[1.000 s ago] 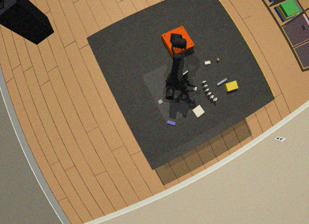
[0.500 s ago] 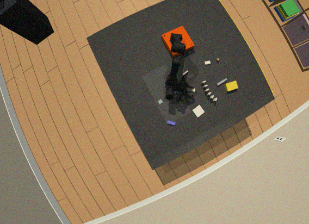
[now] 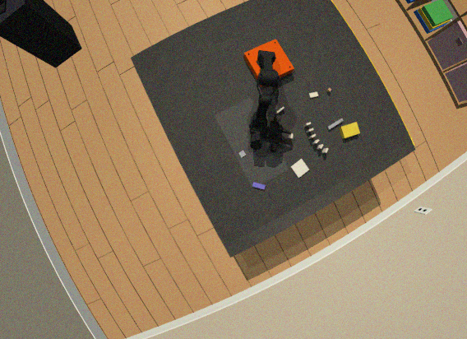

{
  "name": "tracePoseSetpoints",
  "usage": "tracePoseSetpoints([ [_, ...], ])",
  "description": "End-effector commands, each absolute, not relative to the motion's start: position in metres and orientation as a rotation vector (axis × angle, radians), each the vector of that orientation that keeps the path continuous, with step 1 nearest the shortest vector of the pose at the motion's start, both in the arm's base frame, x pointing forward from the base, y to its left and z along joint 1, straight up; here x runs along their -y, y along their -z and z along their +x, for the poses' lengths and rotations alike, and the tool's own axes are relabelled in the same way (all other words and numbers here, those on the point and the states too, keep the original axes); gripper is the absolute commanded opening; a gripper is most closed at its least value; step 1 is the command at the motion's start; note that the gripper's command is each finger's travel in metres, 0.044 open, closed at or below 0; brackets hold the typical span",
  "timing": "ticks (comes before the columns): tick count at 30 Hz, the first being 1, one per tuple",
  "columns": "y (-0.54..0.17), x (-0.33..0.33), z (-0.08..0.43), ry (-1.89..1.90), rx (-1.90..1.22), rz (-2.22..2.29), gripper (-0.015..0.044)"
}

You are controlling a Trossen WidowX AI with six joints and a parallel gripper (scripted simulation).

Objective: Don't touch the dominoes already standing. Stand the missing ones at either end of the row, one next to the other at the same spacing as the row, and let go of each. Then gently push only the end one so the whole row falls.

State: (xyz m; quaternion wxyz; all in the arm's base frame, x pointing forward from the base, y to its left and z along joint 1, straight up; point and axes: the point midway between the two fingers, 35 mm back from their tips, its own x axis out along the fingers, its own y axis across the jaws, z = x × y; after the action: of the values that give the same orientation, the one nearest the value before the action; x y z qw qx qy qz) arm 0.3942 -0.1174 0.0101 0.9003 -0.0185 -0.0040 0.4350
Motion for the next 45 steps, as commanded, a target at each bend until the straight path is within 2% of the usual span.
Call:
tracePoseSetpoints([
  [1, -0.002, 0.115, 0.391, -0.904, 0.005, -0.021, 0.0107],
  [11, -0.002, 0.115, 0.391, -0.904, 0.005, -0.021, 0.0107],
  [24, -0.002, 0.115, 0.391, -0.904, 0.005, -0.021, 0.044],
  [27, -0.004, 0.115, 0.391, -0.903, 0.005, -0.021, 0.044],
  [32, -0.053, 0.115, 0.392, -0.901, 0.009, -0.034, 0.044],
  [36, -0.054, 0.115, 0.394, -0.896, -0.003, -0.036, 0.044],
  [41, -0.041, 0.11, 0.447, -0.779, -0.35, -0.101, 0.044],
  [45, -0.037, 0.1, 0.463, -0.716, -0.699, -0.228, 0.044],
])
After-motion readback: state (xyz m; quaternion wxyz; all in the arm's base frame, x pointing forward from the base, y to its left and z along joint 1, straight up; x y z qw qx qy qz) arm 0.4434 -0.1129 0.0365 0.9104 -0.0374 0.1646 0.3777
